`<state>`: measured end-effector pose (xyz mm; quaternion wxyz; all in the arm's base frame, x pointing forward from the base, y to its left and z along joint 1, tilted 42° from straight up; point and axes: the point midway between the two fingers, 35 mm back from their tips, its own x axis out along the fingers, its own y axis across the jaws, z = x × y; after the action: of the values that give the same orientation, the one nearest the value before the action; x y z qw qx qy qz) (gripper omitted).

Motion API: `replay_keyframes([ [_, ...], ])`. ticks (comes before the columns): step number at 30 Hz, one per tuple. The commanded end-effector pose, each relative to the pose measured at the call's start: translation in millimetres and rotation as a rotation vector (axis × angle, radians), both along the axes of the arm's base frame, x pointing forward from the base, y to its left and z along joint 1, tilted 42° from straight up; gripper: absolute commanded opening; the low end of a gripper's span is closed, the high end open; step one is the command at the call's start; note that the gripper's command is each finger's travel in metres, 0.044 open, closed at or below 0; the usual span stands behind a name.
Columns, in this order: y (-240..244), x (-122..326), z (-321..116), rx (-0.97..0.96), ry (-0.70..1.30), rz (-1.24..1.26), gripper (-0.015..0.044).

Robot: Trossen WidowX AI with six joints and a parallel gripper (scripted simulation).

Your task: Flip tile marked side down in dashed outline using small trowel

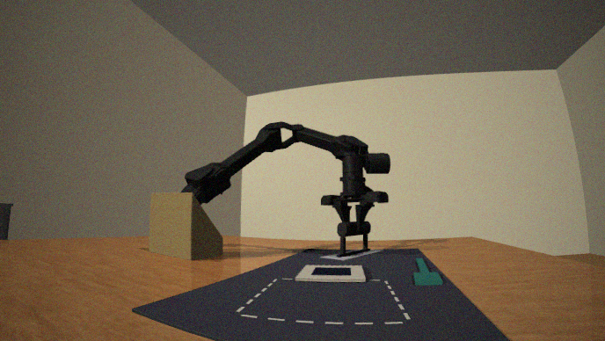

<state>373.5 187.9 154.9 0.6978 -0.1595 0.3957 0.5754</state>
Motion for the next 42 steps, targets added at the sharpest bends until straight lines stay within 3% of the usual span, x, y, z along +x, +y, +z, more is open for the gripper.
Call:
replay_keyframes([
  [1, 0.8, -0.4, -0.4, -0.001, -0.007, 0.009, 0.0235],
  [3, 0.8, -0.4, -0.4, -0.001, -0.007, 0.009, 0.027],
  [21, 0.8, -0.4, -0.4, -0.001, -0.007, 0.009, 0.027],
  [26, -27.6, -4.1, 30.7, -0.001, -0.02, 0.024, 0.027],
  [32, -29.2, -4.5, 32.6, -0.001, -0.021, 0.025, 0.027],
  [33, -33.4, -2.9, 33.7, -0.005, -0.024, 0.008, 0.0296],
  [36, -38.6, -3.2, 39.2, -0.005, -0.024, 0.008, 0.03],
  [42, -28.9, -10.1, 26.3, -0.12, -0.075, -0.027, 0.03],
])
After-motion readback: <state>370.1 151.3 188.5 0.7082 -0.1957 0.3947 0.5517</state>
